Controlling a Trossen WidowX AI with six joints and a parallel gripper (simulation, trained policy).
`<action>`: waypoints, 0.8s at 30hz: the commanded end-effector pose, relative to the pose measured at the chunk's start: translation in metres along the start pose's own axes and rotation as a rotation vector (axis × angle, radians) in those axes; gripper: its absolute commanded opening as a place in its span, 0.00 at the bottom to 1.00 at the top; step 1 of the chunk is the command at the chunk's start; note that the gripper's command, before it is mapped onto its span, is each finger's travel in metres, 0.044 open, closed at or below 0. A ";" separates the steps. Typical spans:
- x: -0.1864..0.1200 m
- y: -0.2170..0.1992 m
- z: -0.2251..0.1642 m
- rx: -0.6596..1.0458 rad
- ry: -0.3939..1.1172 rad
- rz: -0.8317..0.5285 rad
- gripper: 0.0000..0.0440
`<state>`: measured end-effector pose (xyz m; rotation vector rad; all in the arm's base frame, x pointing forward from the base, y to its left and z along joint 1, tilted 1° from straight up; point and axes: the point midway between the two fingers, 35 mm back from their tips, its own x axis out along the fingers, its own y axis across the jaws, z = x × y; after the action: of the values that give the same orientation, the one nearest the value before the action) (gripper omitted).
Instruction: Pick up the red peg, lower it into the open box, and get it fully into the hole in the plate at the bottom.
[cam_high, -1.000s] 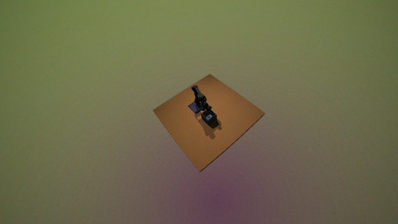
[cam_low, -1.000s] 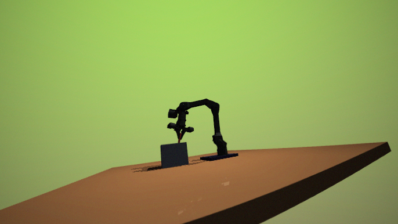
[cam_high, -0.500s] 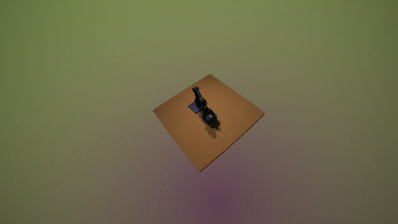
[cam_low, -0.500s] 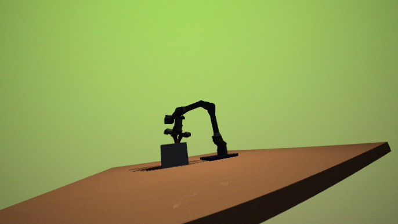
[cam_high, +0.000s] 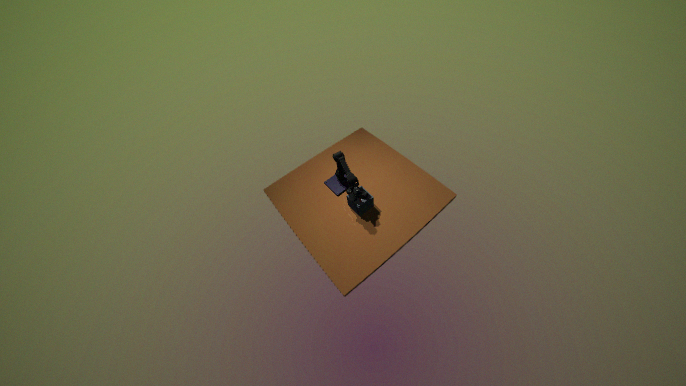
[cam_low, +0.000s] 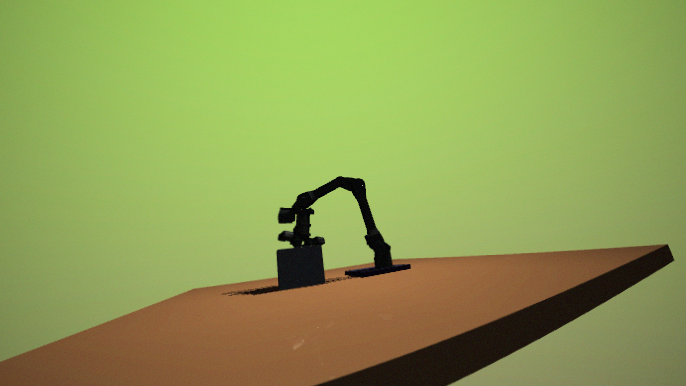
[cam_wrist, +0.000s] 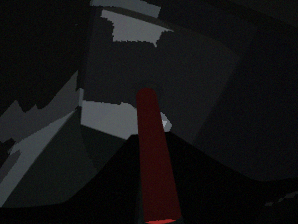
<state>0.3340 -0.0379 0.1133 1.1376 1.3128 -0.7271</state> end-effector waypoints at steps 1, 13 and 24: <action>0.013 -0.002 -0.001 -0.018 0.018 -0.018 0.00; 0.030 -0.010 0.004 -0.054 0.033 -0.074 0.34; 0.014 0.005 0.014 -0.043 0.085 -0.019 0.34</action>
<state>0.3358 -0.0400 0.1070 1.1214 1.3957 -0.6926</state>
